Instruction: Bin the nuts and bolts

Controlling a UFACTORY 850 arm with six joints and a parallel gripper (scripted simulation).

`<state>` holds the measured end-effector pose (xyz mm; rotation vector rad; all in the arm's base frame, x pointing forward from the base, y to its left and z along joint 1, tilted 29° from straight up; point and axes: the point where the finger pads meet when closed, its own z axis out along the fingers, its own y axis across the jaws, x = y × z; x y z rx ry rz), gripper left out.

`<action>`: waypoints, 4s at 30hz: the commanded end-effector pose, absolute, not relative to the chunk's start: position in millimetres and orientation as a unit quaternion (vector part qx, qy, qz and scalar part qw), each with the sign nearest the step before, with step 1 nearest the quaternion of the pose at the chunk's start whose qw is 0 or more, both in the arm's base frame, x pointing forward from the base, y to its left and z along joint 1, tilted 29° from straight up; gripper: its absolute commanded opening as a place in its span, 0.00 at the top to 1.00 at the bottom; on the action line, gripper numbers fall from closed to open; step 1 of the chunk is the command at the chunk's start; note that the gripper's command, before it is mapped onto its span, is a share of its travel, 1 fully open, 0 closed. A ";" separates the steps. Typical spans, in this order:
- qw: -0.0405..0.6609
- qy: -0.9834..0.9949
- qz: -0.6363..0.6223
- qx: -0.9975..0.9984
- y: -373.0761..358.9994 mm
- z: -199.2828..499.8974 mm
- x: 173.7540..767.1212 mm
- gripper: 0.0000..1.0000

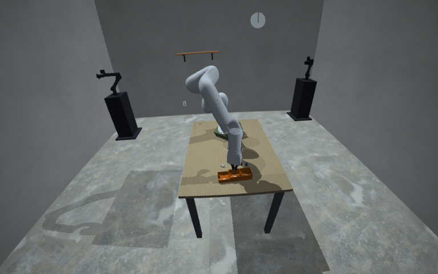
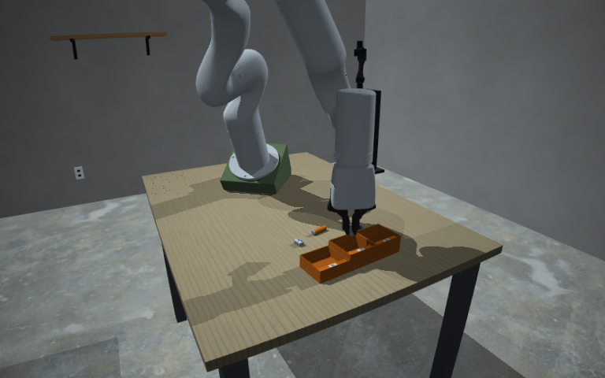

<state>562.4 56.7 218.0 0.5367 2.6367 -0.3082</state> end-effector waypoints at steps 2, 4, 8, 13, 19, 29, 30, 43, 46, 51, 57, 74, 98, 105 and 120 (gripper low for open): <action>0.229 0.929 -0.095 0.276 57.9 218.6 564.8 1.00; 0.231 0.919 -0.087 0.307 57.9 218.6 564.8 1.00; 0.235 0.893 -0.069 0.378 57.9 218.7 564.8 1.00; 0.237 0.853 -0.045 0.463 57.9 218.6 564.8 1.00; 0.238 0.807 -0.023 0.540 57.9 218.6 564.8 1.00; 0.252 0.715 0.013 0.652 57.7 218.9 565.2 1.00; 0.252 0.715 0.013 0.652 57.7 218.9 565.2 1.00; 0.252 0.715 0.013 0.652 57.9 218.7 564.9 1.00; 0.252 0.715 0.013 0.652 57.3 216.9 565.6 1.00; 0.252 0.715 0.013 0.652 55.4 211.7 567.9 1.00; 0.252 0.715 0.013 0.652 51.7 201.2 572.4 1.00; 0.252 0.715 0.013 0.652 44.6 181.1 581.1 1.00; 0.252 0.715 0.013 0.652 44.6 181.1 581.0 0.71; 0.252 0.715 0.013 0.652 46.3 185.7 579.0 0.71; 0.252 0.715 0.013 0.652 51.6 200.8 572.5 0.71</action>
